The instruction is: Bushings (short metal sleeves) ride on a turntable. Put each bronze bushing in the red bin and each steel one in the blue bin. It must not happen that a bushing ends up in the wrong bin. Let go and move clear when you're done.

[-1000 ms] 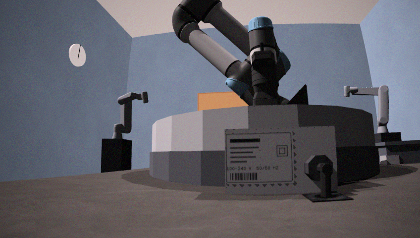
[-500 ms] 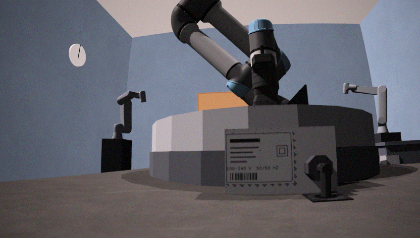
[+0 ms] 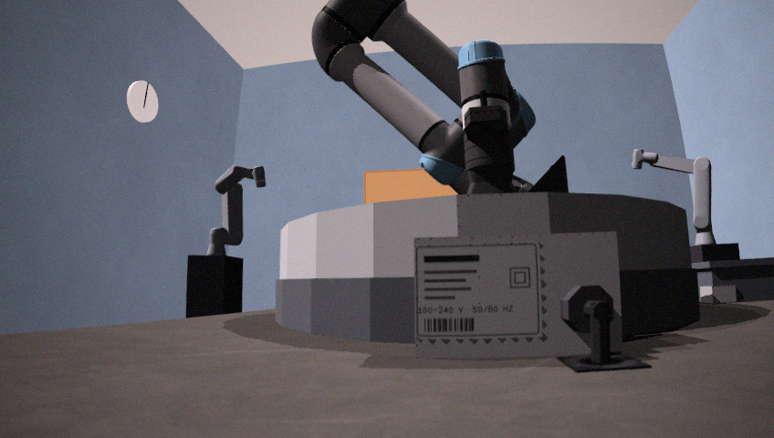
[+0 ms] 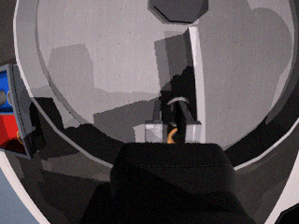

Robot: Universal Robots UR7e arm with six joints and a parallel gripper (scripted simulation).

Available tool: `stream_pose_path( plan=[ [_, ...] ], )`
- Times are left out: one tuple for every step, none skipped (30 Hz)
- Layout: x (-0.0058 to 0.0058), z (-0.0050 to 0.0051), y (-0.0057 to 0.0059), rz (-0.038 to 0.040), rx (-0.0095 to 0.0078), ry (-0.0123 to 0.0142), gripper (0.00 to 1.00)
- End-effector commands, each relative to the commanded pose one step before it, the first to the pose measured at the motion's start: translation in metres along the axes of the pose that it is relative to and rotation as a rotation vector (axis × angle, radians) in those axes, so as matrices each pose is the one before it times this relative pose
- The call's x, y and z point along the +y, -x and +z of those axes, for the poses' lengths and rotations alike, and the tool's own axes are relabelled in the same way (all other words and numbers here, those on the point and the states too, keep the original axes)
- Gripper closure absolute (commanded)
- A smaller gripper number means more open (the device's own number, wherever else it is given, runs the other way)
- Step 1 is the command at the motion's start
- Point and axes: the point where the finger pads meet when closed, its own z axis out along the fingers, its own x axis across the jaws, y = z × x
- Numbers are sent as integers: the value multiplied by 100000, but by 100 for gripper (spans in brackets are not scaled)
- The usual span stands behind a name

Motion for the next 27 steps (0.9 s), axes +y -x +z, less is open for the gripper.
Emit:
stream_pose_path(
  plan=[
    [-26,389,-3,14,10,-173,60],
    [0,138,0,-1,0,-4,60],
    [0,138,0,-1,0,-4,60],
    [0,0,0,0,0,0,60],
    [0,0,0,0,0,0,60],
    [0,0,0,0,0,0,60],
    [0,138,0,-1,0,-4,60],
    [0,138,0,-1,0,-4,60],
    [0,138,0,-1,0,-4,60],
    [0,138,0,-1,0,-4,60],
    [0,138,0,-1,0,-4,60],
    [0,0,0,0,0,0,60],
    [0,0,0,0,0,0,60],
    [0,0,0,0,0,0,60],
    [0,0,0,0,0,0,60],
    [0,0,0,0,0,0,60],
    [0,0,0,0,0,0,60],
    [0,0,0,0,0,0,60],
    [0,0,0,0,0,0,60],
    [0,0,0,0,0,0,60],
    [0,0,0,0,0,0,60],
    [2,-29,0,2,-2,33,100],
    [0,0,0,0,0,0,100],
    [0,0,0,0,0,0,100],
    [0,0,0,0,0,0,100],
    [0,0,0,0,0,0,100],
    [0,0,0,0,0,0,100]
  ],
)
